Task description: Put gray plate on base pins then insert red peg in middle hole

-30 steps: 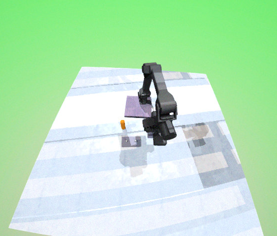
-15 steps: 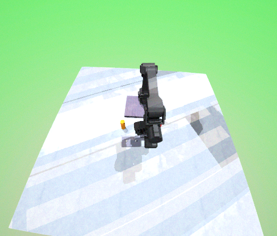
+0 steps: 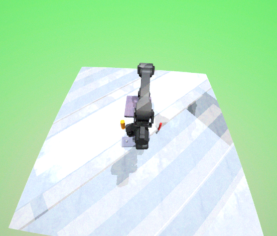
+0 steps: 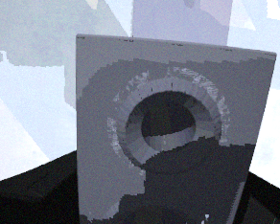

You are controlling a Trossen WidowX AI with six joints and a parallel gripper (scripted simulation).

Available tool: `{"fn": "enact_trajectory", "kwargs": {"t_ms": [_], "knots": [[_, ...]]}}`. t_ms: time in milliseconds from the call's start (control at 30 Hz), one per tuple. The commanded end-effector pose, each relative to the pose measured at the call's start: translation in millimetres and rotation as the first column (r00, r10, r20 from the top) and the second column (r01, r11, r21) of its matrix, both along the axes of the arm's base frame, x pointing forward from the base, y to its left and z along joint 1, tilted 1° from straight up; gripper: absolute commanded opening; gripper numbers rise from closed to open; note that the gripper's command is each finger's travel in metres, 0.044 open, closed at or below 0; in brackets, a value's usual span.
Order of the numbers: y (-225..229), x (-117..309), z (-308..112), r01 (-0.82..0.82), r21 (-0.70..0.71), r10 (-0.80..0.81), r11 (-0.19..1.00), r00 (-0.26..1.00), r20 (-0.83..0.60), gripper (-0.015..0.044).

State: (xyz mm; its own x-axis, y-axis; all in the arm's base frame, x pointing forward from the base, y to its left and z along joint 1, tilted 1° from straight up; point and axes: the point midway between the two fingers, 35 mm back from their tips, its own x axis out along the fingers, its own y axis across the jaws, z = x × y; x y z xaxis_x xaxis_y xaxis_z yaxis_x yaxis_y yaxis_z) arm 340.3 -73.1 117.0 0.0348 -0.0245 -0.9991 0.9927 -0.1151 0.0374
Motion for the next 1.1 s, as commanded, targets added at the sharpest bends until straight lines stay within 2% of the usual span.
{"fn": "enact_trajectory", "kwargs": {"t_ms": [0, 600, 1067], "knots": [[-8.8, -2.4, -5.5, -0.009, 0.002, 0.009, 1.0, 1.0, -0.002, 0.0], [-56.5, -19.6, -31.1, -0.013, -0.002, 0.013, 1.0, 1.0, -0.001, 0.0], [-58.1, -20.3, -32.0, -0.013, -0.002, 0.013, 1.0, 1.0, -0.001, 0.0]]}}
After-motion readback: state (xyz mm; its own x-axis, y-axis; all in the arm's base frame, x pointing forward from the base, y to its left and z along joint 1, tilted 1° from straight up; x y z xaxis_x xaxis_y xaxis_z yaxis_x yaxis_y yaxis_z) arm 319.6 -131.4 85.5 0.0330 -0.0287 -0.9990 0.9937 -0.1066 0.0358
